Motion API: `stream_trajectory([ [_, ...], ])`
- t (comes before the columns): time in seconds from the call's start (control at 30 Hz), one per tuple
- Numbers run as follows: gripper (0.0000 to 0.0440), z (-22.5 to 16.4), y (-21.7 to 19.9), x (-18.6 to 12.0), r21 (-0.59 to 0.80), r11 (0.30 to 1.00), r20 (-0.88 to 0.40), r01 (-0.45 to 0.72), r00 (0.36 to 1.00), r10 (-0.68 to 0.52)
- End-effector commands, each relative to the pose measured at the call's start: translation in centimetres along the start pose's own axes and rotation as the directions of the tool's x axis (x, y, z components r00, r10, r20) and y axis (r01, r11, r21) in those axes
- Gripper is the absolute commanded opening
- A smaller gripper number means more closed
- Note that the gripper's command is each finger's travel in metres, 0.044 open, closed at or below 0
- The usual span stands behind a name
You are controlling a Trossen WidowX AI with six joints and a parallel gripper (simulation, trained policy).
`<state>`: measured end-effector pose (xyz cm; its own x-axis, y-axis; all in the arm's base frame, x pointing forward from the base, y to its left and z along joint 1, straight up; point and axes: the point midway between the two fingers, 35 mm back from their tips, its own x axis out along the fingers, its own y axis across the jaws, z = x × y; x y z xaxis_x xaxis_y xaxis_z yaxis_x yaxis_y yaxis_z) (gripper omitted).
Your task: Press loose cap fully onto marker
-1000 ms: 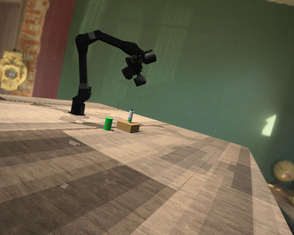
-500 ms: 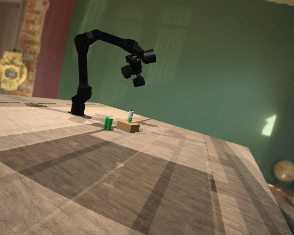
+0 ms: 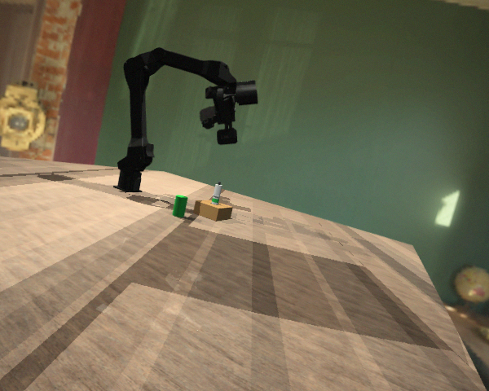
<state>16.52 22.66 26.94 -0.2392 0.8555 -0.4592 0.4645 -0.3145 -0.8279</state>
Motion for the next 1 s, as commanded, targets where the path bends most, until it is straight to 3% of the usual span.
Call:
stream_trajectory([
  [0.0, 0.0319, -0.2, 0.6, -0.6, 0.024, 0.999, -0.012, -0.026, 1.000, 0.027],
  [0.97, 0.0317, -0.2, 6.3, -6.4, 0.320, 0.921, -0.080, -0.222, 0.962, 0.259],
])
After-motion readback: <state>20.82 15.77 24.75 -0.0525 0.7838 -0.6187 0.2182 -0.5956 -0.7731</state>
